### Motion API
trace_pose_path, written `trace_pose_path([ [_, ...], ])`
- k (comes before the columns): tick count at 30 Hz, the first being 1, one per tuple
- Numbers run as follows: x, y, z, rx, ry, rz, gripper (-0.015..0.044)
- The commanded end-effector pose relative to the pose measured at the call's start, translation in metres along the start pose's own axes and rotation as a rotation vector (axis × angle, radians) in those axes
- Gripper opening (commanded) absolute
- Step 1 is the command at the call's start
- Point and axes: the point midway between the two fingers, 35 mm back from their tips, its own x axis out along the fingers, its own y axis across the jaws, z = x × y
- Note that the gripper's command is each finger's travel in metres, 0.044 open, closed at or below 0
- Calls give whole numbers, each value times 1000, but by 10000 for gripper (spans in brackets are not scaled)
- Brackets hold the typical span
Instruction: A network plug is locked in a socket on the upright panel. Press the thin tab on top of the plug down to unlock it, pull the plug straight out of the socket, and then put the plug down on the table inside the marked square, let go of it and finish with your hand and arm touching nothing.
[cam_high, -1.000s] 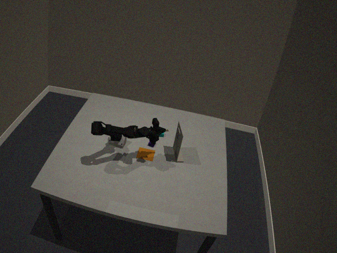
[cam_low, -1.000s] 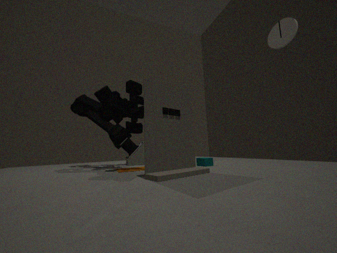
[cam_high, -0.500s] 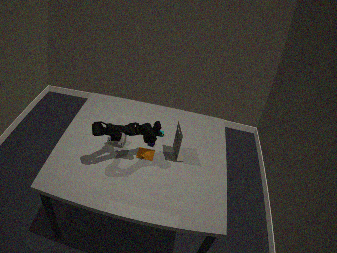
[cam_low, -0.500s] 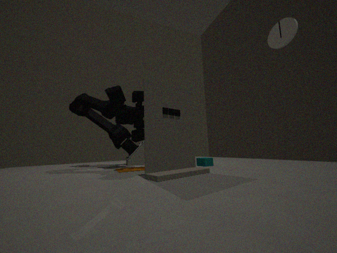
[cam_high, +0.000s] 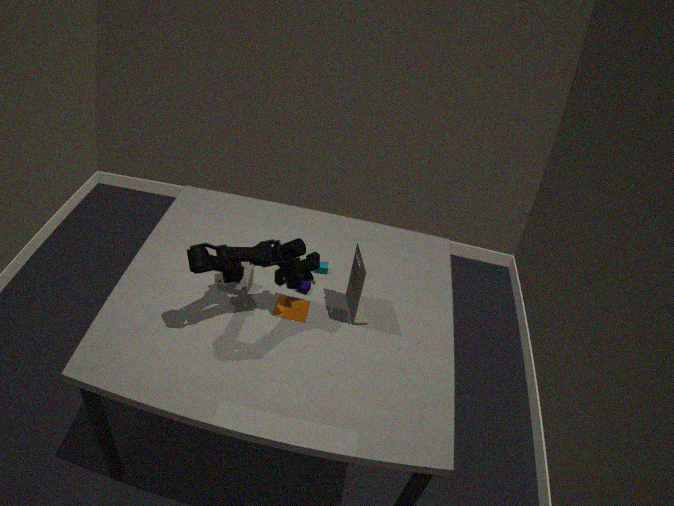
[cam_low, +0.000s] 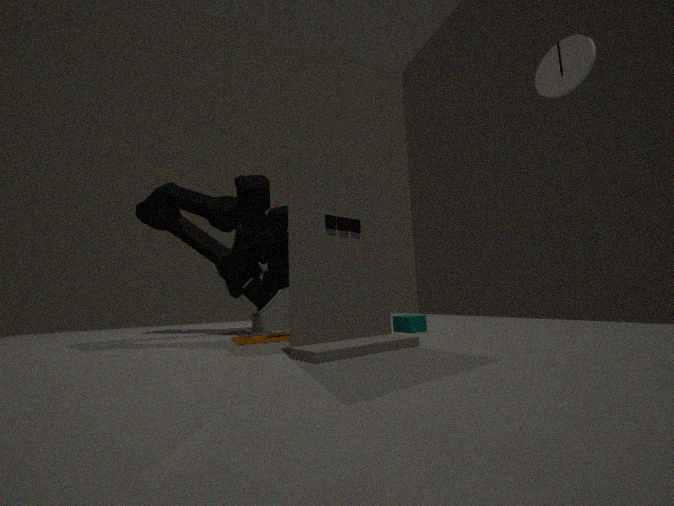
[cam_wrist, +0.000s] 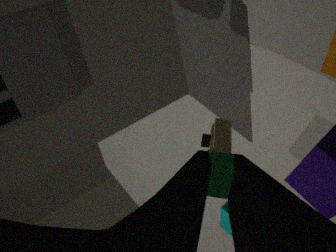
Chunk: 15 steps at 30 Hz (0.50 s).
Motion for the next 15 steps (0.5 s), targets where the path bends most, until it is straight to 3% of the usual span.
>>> trace_pose_path([
  [1,-2,-12,5,34,-80,-65,0],
  [15,-20,-39,27,98,-376,-152,0],
])
